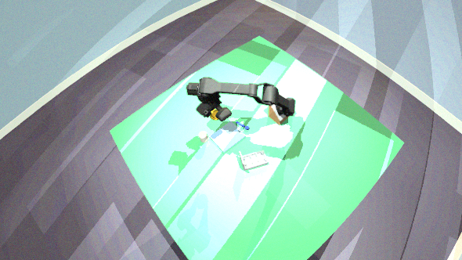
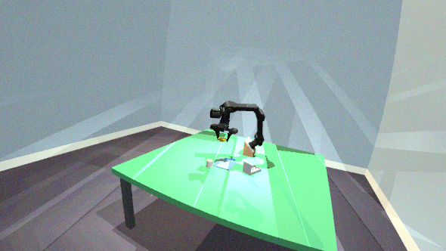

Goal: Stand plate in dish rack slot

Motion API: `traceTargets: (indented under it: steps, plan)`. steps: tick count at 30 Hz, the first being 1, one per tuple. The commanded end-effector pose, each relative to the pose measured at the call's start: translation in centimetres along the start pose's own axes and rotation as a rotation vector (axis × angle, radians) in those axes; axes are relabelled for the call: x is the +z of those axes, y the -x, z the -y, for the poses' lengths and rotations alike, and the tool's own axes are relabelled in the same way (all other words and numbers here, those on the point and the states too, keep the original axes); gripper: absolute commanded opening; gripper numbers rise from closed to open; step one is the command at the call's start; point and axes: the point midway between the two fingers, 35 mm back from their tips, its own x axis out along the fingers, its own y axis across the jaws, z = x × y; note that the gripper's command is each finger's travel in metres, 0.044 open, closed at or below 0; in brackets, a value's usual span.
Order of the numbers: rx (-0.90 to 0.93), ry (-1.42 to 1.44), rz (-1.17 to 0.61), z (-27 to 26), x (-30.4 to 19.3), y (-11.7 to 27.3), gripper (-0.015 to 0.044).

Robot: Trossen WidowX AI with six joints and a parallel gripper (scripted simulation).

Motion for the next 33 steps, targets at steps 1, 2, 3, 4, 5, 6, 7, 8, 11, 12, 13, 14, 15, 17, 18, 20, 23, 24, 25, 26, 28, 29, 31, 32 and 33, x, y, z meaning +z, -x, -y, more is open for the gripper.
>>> traceTargets:
  steps: [1, 2, 3, 4, 5, 6, 7, 8, 11, 12, 13, 14, 15, 17, 18, 20, 23, 24, 25, 26, 28, 29, 31, 32, 33]
  plan:
    - [0.005, -0.004, -0.009, 0.0, 0.0, 0.1, 0.0]
    - [0.004, -0.021, -0.009, -0.3, 0.0, 0.2, 0.0]
    - [0.002, -0.049, -0.007, -0.7, 0.0, 0.3, 0.0]
    - [0.0, -0.084, -0.006, -1.3, 0.0, 0.5, 0.0]
    - [-0.002, -0.118, -0.004, -1.9, 0.0, 0.7, 0.0]
    - [-0.004, -0.153, -0.002, -2.5, 0.0, 0.8, 0.0]
    - [-0.005, -0.187, 0.0, -3.0, 0.0, 1.0, 0.0]
    - [-0.007, -0.222, 0.001, -3.6, 0.0, 1.1, 0.0]
    - [-0.011, -0.325, 0.008, -5.4, -0.1, 1.5, 0.0]
    - [-0.012, -0.359, 0.01, -5.9, -0.1, 1.6, 0.0]
    - [-0.013, -0.393, 0.012, -6.5, -0.2, 1.7, 0.0]
    - [-0.014, -0.427, 0.014, -7.1, -0.2, 1.8, 0.0]
    - [-0.015, -0.462, 0.016, -7.6, -0.3, 1.9, 0.0]
    - [-0.016, -0.53, 0.021, -8.8, -0.5, 2.0, 0.0]
    - [-0.016, -0.564, 0.023, -9.3, -0.6, 2.1, 0.0]
    - [-0.016, -0.633, 0.028, -10.5, -0.8, 2.2, 0.0]
    - [-0.017, -0.734, 0.037, -12.1, -1.2, 2.4, 0.0]
    - [-0.017, -0.767, 0.039, -12.6, -1.4, 2.4, 0.0]
    - [-0.016, -0.801, 0.042, -13.1, -1.5, 2.4, 0.0]
    - [-0.016, -0.834, 0.045, -13.6, -1.7, 2.5, 0.0]
    - [-0.015, -0.902, 0.051, -14.7, -2.0, 2.5, 0.0]
    - [-0.014, -0.935, 0.054, -15.2, -2.2, 2.5, 0.0]
    - [-0.011, -1.003, 0.059, -16.2, -2.6, 2.5, 0.0]
    - [-0.009, -1.037, 0.061, -16.7, -2.8, 2.5, 0.0]
    - [-0.007, -1.071, 0.063, -17.2, -3.0, 2.4, 0.0]
